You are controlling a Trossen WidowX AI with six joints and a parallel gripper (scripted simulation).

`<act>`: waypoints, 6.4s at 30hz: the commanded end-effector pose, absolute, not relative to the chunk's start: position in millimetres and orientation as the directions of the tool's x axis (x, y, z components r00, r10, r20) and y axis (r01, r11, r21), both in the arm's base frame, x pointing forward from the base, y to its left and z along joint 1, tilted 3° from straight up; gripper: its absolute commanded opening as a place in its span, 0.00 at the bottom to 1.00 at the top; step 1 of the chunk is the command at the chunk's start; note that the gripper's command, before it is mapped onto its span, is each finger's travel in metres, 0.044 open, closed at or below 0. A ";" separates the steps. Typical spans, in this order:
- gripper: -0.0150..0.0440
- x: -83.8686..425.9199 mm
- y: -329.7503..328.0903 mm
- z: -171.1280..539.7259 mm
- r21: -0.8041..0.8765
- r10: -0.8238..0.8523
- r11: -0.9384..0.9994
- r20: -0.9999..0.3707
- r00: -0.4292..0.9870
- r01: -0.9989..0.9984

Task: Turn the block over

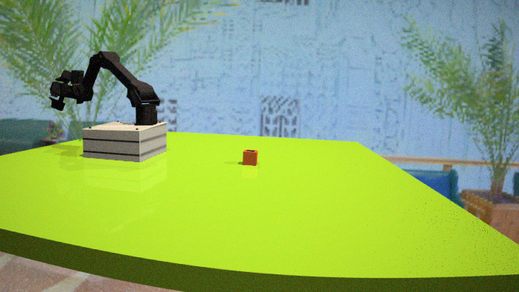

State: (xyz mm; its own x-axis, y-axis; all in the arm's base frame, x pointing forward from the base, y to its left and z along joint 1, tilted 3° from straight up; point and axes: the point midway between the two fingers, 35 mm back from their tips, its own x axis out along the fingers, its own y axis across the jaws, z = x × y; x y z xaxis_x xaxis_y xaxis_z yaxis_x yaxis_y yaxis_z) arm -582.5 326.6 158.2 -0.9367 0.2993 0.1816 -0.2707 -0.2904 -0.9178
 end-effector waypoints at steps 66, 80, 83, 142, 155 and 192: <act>1.00 308.3 454.1 43.0 -0.302 0.555 0.158 -0.761 0.337 -0.940; 1.00 419.7 274.7 38.9 -0.202 0.276 0.531 -0.877 0.394 -0.823; 1.00 431.9 231.4 38.9 -0.180 0.217 0.609 -0.899 0.381 -0.772; 1.00 365.1 -101.8 -13.2 -0.049 -0.051 0.992 -0.999 0.016 0.115; 1.00 364.9 -102.7 -33.4 -0.049 -0.051 0.992 -0.999 0.016 0.115; 0.25 364.7 -101.2 -3.5 -0.049 -0.051 0.992 -0.999 0.016 0.115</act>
State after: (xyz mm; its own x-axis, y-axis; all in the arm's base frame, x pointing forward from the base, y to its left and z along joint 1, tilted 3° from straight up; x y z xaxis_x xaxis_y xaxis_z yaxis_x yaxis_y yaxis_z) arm 360.0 -100.4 -20.3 -0.0059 -0.0444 -0.9990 0.1111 0.9928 -0.0448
